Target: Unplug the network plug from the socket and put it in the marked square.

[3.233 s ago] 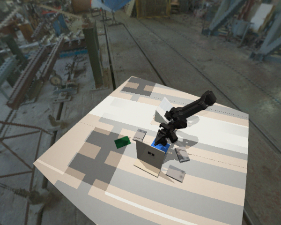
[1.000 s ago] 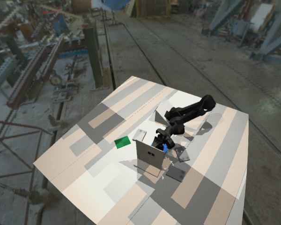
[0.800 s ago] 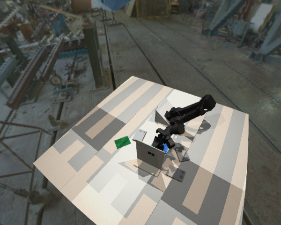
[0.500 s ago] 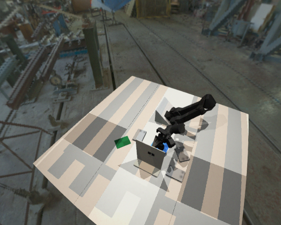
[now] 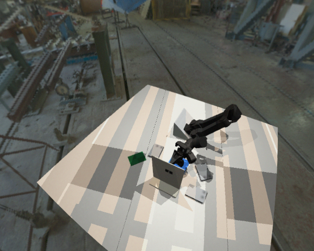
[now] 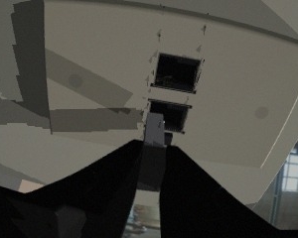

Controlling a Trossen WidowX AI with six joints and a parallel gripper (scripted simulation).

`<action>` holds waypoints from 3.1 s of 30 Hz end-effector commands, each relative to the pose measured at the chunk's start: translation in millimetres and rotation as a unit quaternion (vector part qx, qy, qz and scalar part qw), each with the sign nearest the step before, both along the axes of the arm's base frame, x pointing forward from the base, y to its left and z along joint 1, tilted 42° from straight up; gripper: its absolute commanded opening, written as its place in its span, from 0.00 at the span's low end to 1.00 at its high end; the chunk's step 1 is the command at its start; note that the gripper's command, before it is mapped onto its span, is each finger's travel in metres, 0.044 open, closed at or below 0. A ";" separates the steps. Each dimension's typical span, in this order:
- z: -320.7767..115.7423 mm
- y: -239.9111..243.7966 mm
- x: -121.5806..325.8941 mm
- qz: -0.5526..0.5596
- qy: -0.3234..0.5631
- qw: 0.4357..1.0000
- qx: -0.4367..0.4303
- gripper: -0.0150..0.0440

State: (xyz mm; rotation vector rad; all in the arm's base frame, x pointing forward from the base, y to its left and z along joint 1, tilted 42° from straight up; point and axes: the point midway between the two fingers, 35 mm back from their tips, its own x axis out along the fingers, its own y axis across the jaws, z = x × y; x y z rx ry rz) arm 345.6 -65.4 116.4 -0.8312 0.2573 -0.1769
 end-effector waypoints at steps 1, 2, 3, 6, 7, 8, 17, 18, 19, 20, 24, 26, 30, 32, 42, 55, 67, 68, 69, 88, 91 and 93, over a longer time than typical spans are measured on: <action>0.6 0.3 -3.5 0.001 -0.001 1.000 -0.001 0.25; 0.5 0.3 -4.1 0.001 -0.001 1.000 -0.001 0.25; 0.4 0.3 -4.7 0.001 -0.001 1.000 -0.001 0.25; 0.2 0.2 -6.5 0.001 -0.001 1.000 -0.001 0.25; 0.1 0.1 -7.1 0.001 -0.001 1.000 -0.001 0.25; 0.0 0.1 -7.7 0.001 -0.001 1.000 -0.001 0.25; -1.0 -0.5 -13.3 0.001 0.000 1.000 -0.001 0.25; -1.1 -0.5 -14.0 0.001 0.000 1.000 -0.001 0.25; -1.2 -0.6 -14.6 0.001 0.000 1.000 -0.001 0.25; -1.3 -0.7 -15.2 0.001 0.000 1.000 -0.001 0.25; -1.7 -0.9 -17.7 0.001 0.000 1.000 -0.001 0.25; -1.9 -1.0 -19.0 0.001 0.000 1.000 -0.001 0.25; -2.3 -1.3 -21.4 0.001 0.000 1.000 -0.001 0.25; -2.6 -1.4 -22.7 0.001 0.000 1.000 -0.001 0.25; -3.6 -2.0 -28.9 0.001 0.000 1.000 -0.001 0.25; -4.9 -2.7 -37.0 0.001 0.000 1.000 -0.001 0.25; -5.7 -3.1 -43.3 0.001 0.001 1.000 -0.001 0.25; -5.7 -3.1 -43.8 0.001 0.001 1.000 -0.001 0.25; -5.8 -3.1 -44.3 0.001 0.001 1.000 -0.001 0.25; 4.2 -12.4 -48.1 -0.001 0.002 1.000 0.000 0.25; 8.2 -15.3 -49.3 0.000 0.002 1.000 0.000 0.25; 10.8 -17.1 -50.2 0.000 0.002 1.000 0.000 0.25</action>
